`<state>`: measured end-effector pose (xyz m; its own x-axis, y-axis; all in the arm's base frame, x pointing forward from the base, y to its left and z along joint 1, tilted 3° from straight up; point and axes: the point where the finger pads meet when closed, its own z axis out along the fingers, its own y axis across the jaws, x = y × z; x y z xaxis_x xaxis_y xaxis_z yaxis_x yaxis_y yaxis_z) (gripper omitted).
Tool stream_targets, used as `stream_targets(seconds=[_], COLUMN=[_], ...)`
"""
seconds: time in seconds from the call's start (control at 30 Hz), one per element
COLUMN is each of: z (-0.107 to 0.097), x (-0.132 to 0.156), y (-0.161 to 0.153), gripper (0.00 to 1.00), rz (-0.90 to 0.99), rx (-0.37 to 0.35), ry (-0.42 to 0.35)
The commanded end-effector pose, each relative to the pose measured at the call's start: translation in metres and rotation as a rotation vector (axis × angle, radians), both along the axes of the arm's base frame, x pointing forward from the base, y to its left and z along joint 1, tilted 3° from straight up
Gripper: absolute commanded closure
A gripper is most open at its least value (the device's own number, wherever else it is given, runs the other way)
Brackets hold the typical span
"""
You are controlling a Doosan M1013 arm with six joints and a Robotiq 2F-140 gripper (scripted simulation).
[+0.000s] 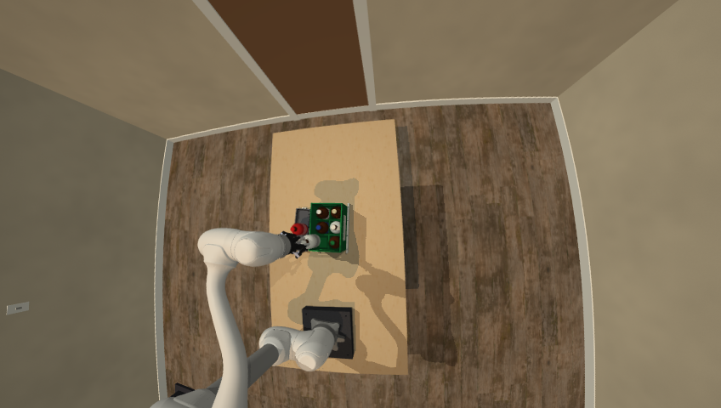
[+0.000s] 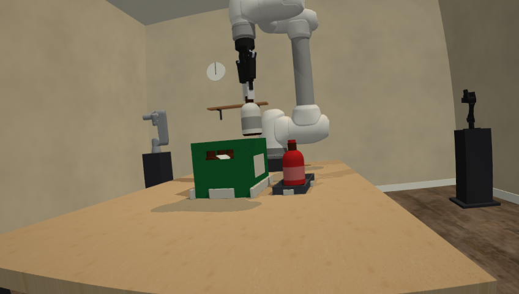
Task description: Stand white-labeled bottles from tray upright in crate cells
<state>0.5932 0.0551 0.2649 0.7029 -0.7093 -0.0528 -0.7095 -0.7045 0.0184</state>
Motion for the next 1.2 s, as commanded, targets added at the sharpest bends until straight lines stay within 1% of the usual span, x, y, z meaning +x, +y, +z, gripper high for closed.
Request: stream_targets(seconds=[0.0,0.5,1.17], z=[0.0001,0.0003,0.0003], x=[-0.001,-0.008,-0.0097], y=[-0.0011,-0.0091,-0.0111], gripper=[1.0,1.0,1.0], rz=[0.0,0.0,0.0], rx=[0.0,0.0,0.0], ry=[0.0,0.0,0.0])
